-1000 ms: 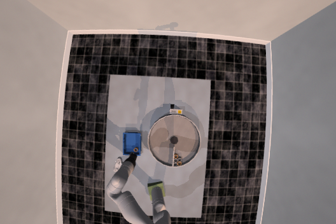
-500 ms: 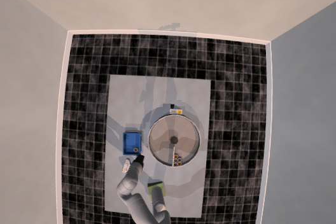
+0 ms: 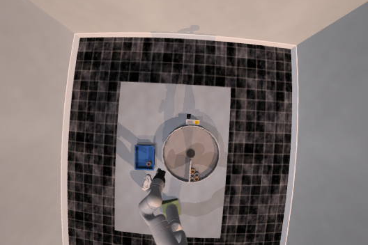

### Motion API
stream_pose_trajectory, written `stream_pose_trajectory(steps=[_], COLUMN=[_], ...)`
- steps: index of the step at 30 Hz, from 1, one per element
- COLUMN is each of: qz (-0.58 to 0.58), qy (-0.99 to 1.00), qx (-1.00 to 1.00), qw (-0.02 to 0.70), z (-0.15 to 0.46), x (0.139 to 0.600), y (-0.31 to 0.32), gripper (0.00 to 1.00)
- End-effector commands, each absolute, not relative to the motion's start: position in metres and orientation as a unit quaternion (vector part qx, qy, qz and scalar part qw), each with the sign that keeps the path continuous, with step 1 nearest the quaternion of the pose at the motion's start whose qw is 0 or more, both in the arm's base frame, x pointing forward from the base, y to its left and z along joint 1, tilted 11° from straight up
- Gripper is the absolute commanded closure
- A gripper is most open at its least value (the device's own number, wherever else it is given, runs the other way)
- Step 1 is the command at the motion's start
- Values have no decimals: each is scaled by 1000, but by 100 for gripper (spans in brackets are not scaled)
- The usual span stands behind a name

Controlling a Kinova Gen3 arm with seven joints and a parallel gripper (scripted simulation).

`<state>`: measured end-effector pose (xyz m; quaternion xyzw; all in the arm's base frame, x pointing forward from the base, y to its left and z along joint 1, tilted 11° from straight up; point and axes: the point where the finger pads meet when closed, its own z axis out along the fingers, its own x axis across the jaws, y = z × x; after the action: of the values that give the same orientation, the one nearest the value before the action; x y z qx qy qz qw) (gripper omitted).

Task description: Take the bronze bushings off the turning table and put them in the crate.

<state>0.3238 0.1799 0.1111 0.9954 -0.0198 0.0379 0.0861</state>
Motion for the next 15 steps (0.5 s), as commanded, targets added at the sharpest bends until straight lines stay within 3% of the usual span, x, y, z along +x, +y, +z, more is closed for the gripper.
stream_pose_trajectory(steps=[1,10,15], qz=[44,44,43], qy=[-35,-35,-35], qx=[995,995,995], qw=[84,84,84], z=[117,117,125], x=[330,330,338], y=[168,168,113], gripper=[60,60,60])
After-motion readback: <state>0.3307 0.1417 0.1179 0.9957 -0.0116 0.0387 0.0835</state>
